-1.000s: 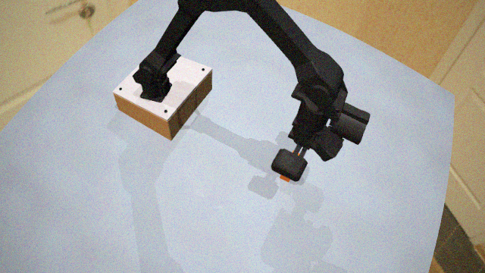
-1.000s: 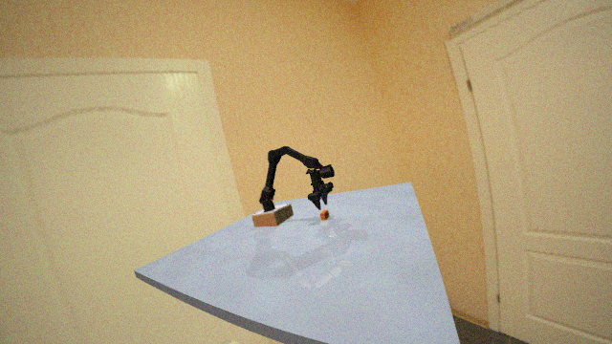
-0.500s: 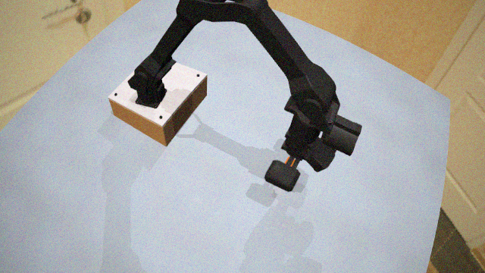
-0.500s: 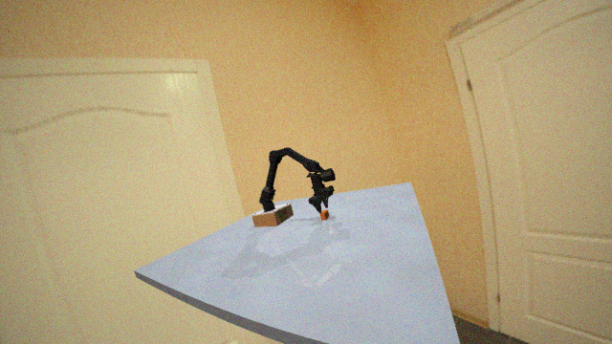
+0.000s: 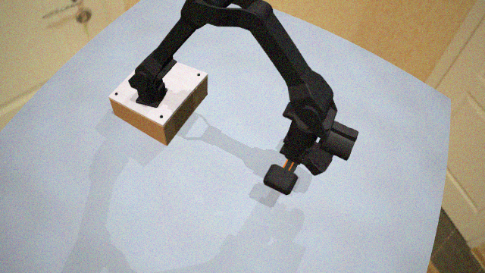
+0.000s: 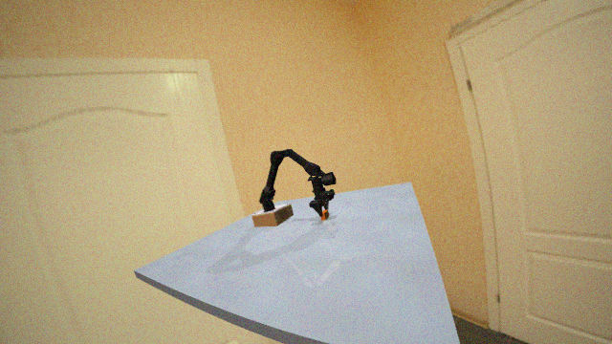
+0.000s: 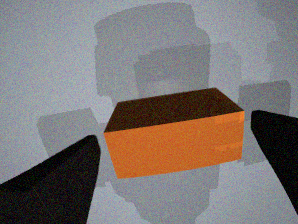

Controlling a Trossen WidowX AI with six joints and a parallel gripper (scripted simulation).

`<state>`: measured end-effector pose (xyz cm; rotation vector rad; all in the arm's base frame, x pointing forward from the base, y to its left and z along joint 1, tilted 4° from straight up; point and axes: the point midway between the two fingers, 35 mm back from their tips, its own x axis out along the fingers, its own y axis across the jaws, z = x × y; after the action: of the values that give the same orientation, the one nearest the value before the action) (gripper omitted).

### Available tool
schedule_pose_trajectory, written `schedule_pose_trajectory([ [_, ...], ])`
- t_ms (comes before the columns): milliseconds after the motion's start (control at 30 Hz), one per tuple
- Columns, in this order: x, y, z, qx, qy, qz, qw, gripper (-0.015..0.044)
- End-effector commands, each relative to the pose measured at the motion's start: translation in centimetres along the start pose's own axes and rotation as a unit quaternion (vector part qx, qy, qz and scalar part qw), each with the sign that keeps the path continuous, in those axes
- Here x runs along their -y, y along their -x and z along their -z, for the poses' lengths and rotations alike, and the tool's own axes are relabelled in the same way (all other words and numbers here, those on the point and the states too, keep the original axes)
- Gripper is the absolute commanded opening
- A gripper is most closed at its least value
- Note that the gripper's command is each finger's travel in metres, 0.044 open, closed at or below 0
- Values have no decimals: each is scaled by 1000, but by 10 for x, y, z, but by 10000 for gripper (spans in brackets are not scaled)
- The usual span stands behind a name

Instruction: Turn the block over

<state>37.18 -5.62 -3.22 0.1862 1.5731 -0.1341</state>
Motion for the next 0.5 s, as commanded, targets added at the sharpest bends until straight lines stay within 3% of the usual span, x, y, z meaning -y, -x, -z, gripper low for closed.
schedule_pose_trajectory([
  [0, 0, -3, 2, -2, 0, -2, 1000, 309],
  [33, 0, -3, 2, -2, 0, -2, 1000, 282],
  [467, 0, -3, 2, -2, 0, -2, 1000, 196],
])
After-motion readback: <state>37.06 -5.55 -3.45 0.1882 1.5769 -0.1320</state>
